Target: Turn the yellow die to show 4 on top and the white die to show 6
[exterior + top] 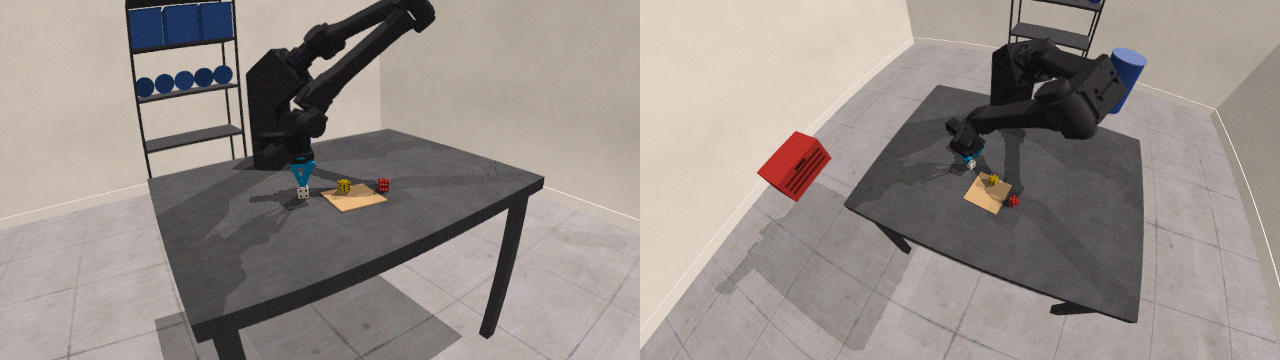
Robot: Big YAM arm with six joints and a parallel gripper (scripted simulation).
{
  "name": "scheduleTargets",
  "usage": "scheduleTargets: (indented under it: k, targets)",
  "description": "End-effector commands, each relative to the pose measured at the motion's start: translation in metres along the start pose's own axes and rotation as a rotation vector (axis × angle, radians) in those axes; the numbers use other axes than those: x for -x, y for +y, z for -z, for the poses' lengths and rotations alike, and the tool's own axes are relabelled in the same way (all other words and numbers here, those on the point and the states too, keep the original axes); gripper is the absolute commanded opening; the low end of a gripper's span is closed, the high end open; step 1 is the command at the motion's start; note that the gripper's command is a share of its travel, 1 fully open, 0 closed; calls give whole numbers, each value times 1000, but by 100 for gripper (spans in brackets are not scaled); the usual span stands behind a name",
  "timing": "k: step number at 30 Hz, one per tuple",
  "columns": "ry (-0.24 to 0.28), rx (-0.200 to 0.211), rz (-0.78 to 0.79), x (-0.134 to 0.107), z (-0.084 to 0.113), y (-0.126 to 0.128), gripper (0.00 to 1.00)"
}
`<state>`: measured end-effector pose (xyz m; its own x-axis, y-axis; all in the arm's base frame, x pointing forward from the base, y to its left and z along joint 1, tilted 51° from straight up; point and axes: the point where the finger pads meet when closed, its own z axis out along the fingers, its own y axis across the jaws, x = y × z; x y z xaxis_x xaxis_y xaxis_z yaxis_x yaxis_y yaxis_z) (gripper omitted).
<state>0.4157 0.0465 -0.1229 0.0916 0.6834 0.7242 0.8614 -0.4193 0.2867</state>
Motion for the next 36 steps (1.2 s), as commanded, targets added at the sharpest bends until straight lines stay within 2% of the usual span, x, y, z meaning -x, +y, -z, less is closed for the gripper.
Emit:
scheduleTargets:
  k: [1,36]
  targets:
    - [5,5,14,-8,0,0,44]
    - [7,10,18,-9,0,3,44]
